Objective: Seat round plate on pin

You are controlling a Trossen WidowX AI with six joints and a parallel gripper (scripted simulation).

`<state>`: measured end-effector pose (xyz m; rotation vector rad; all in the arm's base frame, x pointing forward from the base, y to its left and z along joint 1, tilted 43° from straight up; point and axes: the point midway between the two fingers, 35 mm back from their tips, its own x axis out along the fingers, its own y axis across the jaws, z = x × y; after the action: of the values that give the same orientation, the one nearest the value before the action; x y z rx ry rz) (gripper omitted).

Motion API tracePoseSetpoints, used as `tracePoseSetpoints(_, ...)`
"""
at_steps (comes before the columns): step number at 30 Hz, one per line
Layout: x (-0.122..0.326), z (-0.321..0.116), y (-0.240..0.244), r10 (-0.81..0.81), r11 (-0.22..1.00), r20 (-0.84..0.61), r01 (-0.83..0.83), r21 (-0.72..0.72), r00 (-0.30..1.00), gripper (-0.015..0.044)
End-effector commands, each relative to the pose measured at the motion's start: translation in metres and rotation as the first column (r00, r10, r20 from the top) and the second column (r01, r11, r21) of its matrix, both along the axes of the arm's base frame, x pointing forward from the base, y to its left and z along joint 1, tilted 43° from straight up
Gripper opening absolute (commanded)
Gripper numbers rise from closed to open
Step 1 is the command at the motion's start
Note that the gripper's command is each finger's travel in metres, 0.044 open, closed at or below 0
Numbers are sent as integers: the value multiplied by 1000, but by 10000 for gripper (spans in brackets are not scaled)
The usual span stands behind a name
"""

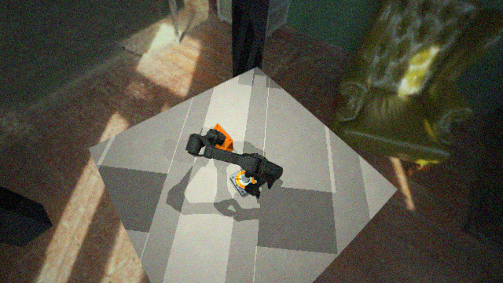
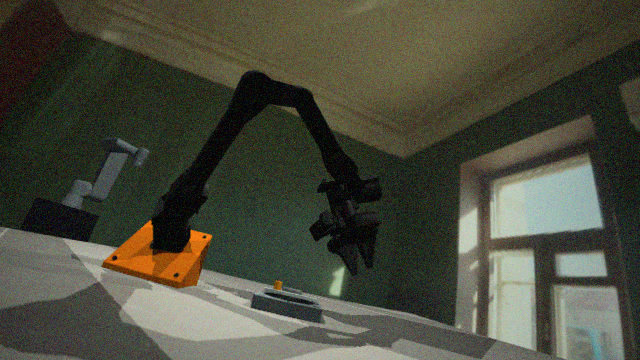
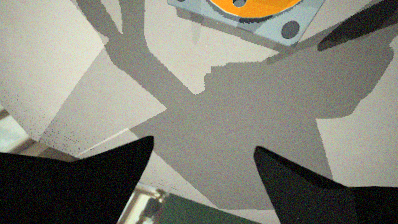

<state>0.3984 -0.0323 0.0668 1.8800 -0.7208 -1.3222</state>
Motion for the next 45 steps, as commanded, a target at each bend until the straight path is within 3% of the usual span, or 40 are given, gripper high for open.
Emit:
tracePoseSetpoints(1,-1,0,0,9,1000,-16,-9,-4,1000,374)
tracePoseSetpoints(4,-13,0,0,132,988,-237,-146,-42,963,295)
tracePoseSetpoints(8,-36,0,-1,305,921,-587,-390,-18,750,190)
tracePoseSetpoints(10,-40,0,-1,328,904,-637,-428,-3,698,137)
tracePoseSetpoints(16,-77,2,-2,421,696,-901,-674,246,106,0)
tracePoseSetpoints(18,-81,2,-2,419,669,-907,-687,282,35,0)
tracePoseSetpoints(21,-99,3,-3,381,547,-885,-706,450,-269,0)
tracePoseSetpoints(24,-119,5,-4,291,412,-774,-656,632,-563,0)
tracePoseSetpoints(26,-123,5,-4,268,386,-742,-637,667,-614,0)
tracePoseSetpoints(30,-148,8,-5,116,251,-522,-484,838,-845,0)
tracePoseSetpoints(37,-169,11,-6,-89,133,-251,-262,956,-964,0)
tracePoseSetpoints(45,-170,11,-5,-98,129,-240,-252,959,-966,0)
